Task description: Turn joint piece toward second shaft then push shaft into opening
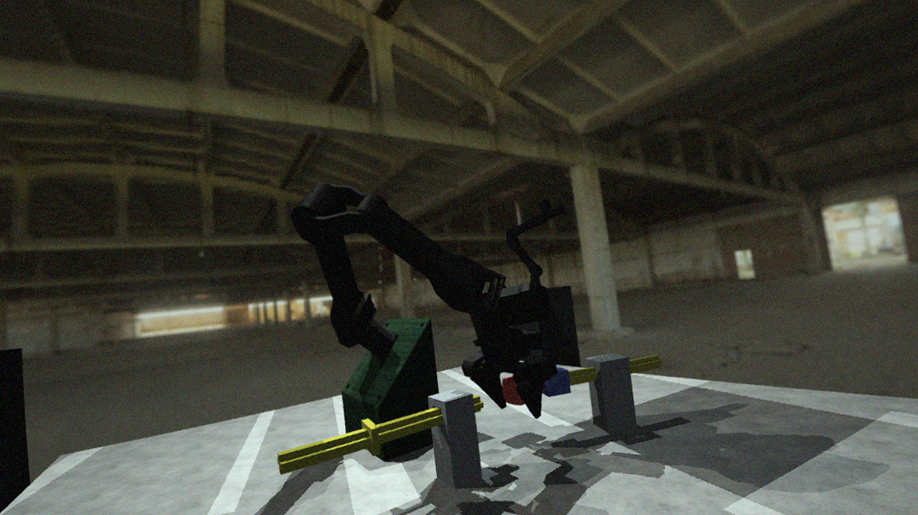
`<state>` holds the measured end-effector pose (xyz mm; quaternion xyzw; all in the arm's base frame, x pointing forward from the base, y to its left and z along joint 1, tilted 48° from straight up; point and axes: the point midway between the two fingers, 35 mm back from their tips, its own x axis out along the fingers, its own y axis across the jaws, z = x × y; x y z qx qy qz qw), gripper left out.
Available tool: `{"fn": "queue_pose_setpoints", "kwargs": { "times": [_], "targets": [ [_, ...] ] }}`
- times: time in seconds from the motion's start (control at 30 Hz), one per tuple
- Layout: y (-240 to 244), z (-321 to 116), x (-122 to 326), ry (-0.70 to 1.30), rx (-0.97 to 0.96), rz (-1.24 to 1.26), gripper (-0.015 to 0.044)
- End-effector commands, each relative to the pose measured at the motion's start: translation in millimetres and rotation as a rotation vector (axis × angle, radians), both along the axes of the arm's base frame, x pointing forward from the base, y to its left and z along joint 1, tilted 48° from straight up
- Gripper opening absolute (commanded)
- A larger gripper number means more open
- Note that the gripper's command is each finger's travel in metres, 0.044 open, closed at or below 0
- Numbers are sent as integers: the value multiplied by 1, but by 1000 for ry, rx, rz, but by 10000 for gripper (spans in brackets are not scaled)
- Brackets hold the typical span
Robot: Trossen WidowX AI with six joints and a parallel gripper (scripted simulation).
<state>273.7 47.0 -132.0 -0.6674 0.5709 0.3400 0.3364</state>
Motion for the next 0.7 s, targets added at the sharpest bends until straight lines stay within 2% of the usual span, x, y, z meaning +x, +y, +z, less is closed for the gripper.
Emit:
{"fn": "queue_pose_setpoints", "kwargs": {
  "times": [0.0,0.37,0.67],
  "targets": [
    [0,0,0,0,0,0,440],
    [1,0,-1,3,-19,-7,440],
    [12,7,-6,-5,-291,-48,440]
  ]
}}
